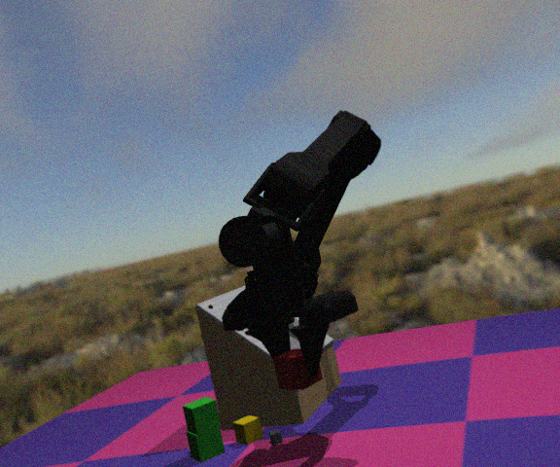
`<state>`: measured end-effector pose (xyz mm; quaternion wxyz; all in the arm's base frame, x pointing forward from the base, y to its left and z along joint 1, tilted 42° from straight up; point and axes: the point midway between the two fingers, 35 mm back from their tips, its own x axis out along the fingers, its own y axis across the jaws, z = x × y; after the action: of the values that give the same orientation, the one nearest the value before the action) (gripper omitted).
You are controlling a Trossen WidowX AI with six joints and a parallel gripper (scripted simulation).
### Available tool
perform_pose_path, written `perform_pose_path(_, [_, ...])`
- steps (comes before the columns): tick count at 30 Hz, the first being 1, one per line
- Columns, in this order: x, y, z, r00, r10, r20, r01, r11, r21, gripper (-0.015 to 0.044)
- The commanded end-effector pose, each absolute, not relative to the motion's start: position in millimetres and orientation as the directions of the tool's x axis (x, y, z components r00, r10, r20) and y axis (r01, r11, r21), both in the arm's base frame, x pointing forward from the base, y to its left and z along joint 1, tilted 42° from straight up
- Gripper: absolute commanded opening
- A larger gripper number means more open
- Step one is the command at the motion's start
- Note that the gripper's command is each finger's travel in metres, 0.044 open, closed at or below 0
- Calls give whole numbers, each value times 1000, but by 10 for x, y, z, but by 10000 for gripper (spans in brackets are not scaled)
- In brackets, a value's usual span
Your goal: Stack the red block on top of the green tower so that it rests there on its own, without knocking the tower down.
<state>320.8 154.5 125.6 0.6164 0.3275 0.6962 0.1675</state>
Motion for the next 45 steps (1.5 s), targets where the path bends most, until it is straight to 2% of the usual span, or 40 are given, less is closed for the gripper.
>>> perform_pose_path(1, [3229,1400,1157,-21,658,-752,256,731,632,0])
perform_pose_path(14, [3131,638,519,-18,631,-775,260,752,606,0])
perform_pose_path(29, [2659,-40,-74,-27,642,-766,260,745,615,0])
perform_pose_path(35, [2430,-200,-243,-29,657,-753,259,733,629,0])
perform_pose_path(45, [2405,-96,-367,-29,658,-753,259,732,630,0])
